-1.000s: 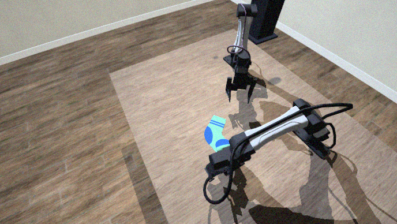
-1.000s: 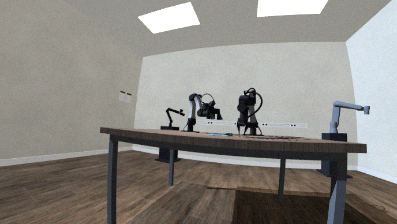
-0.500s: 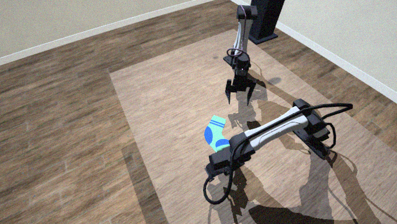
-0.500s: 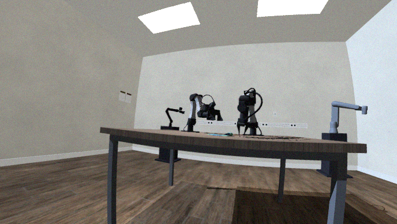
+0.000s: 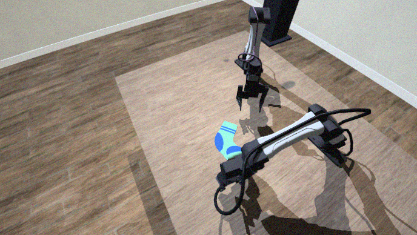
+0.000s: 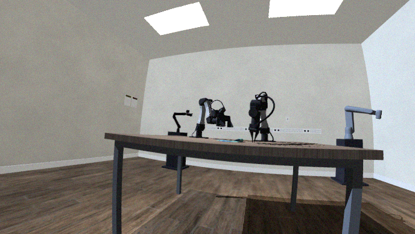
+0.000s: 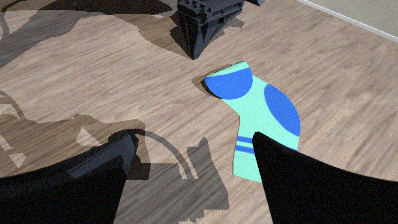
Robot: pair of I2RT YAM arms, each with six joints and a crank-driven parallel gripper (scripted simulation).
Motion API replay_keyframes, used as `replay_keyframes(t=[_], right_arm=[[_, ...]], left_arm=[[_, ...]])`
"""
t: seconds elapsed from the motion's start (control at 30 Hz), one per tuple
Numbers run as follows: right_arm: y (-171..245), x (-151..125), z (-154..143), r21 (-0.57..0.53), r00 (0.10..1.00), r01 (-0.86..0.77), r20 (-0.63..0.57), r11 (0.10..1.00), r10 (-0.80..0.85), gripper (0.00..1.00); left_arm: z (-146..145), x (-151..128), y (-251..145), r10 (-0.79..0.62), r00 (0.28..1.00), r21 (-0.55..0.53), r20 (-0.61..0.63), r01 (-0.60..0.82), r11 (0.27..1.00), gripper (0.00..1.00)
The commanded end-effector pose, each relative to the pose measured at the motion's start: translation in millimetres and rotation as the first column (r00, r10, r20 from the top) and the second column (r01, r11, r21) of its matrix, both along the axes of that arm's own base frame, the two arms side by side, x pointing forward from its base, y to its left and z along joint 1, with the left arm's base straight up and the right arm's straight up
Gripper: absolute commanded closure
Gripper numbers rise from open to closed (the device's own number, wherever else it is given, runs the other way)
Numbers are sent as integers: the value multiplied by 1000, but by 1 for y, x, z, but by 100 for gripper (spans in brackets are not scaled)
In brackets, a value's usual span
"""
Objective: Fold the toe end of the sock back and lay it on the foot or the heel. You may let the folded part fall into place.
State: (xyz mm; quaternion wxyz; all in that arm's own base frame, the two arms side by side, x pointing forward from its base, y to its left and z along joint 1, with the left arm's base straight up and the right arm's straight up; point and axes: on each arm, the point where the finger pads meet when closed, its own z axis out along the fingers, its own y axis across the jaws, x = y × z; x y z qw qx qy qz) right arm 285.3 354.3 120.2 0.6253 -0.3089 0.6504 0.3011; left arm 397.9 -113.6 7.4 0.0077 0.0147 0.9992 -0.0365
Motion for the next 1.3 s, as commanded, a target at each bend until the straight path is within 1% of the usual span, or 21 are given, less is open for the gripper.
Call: replay_keyframes(t=[0.0, 0.07, 0.2, 0.23, 0.3, 0.33, 0.4, 0.47, 0.53, 0.63, 0.7, 0.9, 1.03, 1.27], right_arm=[[7, 1, 13, 40, 999, -4, 40, 999, 2, 0], [7, 1, 11, 41, 999, -4, 40, 999, 2, 0], [7, 1, 10, 42, 999, -4, 41, 999, 2, 0], [7, 1, 12, 47, 999, -4, 45, 999, 2, 0], [8, 1, 9, 44, 999, -4, 43, 999, 2, 0], [8, 2, 9, 48, 999, -3, 46, 999, 1, 0], [11, 4, 25, 83, 997, -5, 74, 997, -2, 0], [12, 5, 41, 118, 995, -6, 101, 993, -6, 0], [12, 5, 53, 142, 993, -7, 121, 990, -10, 0], [12, 5, 60, 156, 991, -10, 132, 988, -11, 0], [12, 6, 63, 158, 991, -8, 134, 987, -13, 0], [11, 6, 67, 159, 991, -6, 134, 987, -16, 0], [9, 3, 60, 136, 994, -19, 113, 991, 4, 0], [1, -2, 54, 118, 995, -29, 93, 993, 18, 0]], left_arm=[[-17, 1, -9, -16, 1000, -20, -10, 16, 1000, 94], [-18, 0, -7, -14, 1000, -14, -16, 14, 1000, 100], [-18, 0, -7, -13, 1000, -14, -16, 13, 1000, 100], [-16, 2, 8, -11, 1000, 39, -12, 12, 999, 100], [4, 5, 6, -13, 1000, 33, 15, 12, 999, 100], [10, 4, 6, -12, 1000, 34, 9, 12, 999, 100], [25, 3, 4, -9, 1000, 34, 9, 8, 999, 100], [46, 4, 2, -6, 1000, 29, 28, 5, 1000, 100], [54, 4, 1, -7, 1000, 29, 30, 6, 1000, 100], [57, 4, 0, -9, 999, 27, 35, 8, 1000, 100], [46, 2, 0, -9, 1000, 34, 8, 9, 999, 100], [46, 3, -1, -13, 1000, 35, 11, 12, 999, 100], [54, 9, -6, 25, 998, 8, 62, -25, 1000, 100], [53, -4, -10, 151, 986, -20, 65, -150, 989, 100]])
